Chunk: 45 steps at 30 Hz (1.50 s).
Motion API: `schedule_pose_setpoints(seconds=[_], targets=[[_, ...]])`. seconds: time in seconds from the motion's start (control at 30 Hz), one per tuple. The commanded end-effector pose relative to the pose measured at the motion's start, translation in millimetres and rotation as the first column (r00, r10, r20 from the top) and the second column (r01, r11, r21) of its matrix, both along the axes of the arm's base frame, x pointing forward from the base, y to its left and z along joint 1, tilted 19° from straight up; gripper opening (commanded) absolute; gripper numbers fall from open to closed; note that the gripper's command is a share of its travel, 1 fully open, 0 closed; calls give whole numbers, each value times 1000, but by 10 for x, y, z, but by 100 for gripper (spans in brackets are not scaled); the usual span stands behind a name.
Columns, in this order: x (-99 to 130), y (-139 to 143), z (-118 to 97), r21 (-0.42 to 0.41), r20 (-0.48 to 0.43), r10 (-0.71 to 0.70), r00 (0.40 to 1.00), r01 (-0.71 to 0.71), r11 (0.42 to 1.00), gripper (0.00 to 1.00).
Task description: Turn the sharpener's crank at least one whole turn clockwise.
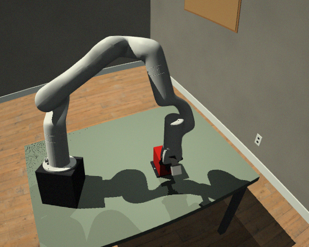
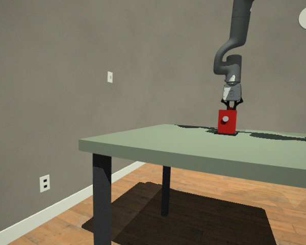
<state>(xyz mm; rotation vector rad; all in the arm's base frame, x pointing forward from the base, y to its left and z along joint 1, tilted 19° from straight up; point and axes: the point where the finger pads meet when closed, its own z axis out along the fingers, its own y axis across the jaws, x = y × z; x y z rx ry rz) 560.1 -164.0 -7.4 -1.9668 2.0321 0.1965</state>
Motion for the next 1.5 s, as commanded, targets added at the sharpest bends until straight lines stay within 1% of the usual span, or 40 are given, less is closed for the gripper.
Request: schedule_pose_setpoints(seconds=[0.0, 0.9, 1.47], targets=[[8, -6, 8, -1, 2, 0, 1000, 0, 1000, 0], [26, -7, 9, -1, 2, 0, 1000, 0, 1000, 0], [224, -3, -11, -1, 2, 0, 1000, 0, 1000, 0]])
